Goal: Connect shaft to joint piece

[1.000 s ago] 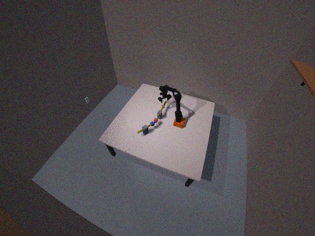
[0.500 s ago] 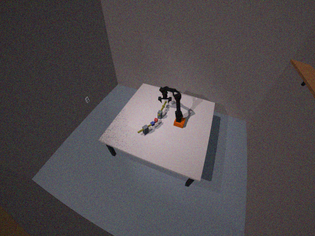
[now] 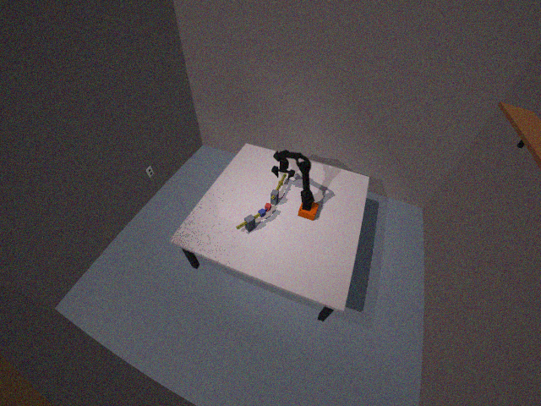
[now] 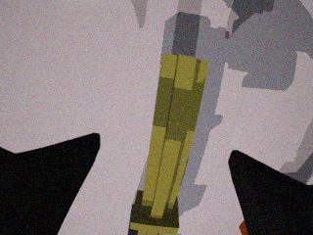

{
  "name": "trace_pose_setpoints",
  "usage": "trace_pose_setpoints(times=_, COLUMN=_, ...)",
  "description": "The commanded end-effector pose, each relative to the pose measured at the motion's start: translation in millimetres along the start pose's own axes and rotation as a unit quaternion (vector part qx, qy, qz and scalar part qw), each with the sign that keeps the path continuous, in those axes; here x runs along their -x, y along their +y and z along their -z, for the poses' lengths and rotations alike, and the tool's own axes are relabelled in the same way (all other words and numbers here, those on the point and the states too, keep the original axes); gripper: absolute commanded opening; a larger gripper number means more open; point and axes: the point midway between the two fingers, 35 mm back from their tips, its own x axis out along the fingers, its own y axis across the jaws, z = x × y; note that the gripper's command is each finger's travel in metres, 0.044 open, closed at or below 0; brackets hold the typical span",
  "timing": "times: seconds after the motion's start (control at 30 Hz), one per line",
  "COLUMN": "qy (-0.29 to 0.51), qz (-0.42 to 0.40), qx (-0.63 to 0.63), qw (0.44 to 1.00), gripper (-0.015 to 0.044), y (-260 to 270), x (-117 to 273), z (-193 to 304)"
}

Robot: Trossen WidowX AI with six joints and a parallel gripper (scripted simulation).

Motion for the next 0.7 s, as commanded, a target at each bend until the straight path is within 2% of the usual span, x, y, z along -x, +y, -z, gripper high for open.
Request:
trace_pose_setpoints(times=0.0, qy=0.000, qz=0.003, qx=-0.008, qw=1.000, gripper=0.0440, y=-1, x=-4, z=0)
trace_pose_setpoints(times=0.63, qy=0.000, qz=0.003, qx=-0.008, qw=1.000, gripper=0.0440, y=-1, x=-32, z=1)
trace_pose_setpoints(times=0.67, qy=0.000, qz=0.003, qx=-0.008, qw=1.000, gripper=0.0414, y=-1, x=-32, z=1)
